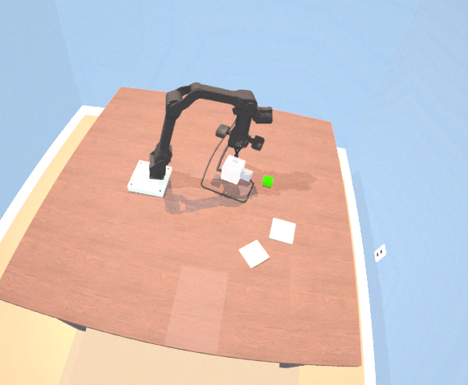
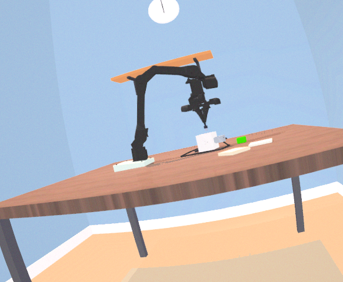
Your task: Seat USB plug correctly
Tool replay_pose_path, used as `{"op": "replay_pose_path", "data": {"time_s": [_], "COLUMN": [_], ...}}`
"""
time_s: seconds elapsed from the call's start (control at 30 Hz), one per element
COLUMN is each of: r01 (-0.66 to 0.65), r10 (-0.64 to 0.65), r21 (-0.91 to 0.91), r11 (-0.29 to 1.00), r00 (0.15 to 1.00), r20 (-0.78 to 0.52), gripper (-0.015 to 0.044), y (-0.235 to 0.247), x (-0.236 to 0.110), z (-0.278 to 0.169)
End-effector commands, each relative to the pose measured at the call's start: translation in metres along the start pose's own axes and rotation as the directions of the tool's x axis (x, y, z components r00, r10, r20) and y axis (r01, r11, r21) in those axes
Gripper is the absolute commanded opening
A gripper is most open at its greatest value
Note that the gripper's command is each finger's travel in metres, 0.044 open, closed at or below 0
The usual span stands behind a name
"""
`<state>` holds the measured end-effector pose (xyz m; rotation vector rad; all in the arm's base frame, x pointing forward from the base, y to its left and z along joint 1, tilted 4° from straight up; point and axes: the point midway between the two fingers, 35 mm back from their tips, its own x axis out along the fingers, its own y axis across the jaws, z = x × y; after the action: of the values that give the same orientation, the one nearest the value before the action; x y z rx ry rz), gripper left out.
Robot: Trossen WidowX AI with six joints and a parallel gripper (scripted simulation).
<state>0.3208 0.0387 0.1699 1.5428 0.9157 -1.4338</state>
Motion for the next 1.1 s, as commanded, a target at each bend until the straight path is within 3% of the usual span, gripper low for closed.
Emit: {"op": "replay_pose_path", "data": {"time_s": [0.0,1.07], "r01": [-0.002,-0.002], "r10": [0.002,0.002], "r21": [0.009,0.023], "r11": [1.0,1.0], "r00": [1.0,1.0], "r20": [0.004,0.015], "gripper": [0.0,0.0], "y": [0.0008,0.0011], "x": [0.0012,0.005], "z": [0.0007,0.0025]}}
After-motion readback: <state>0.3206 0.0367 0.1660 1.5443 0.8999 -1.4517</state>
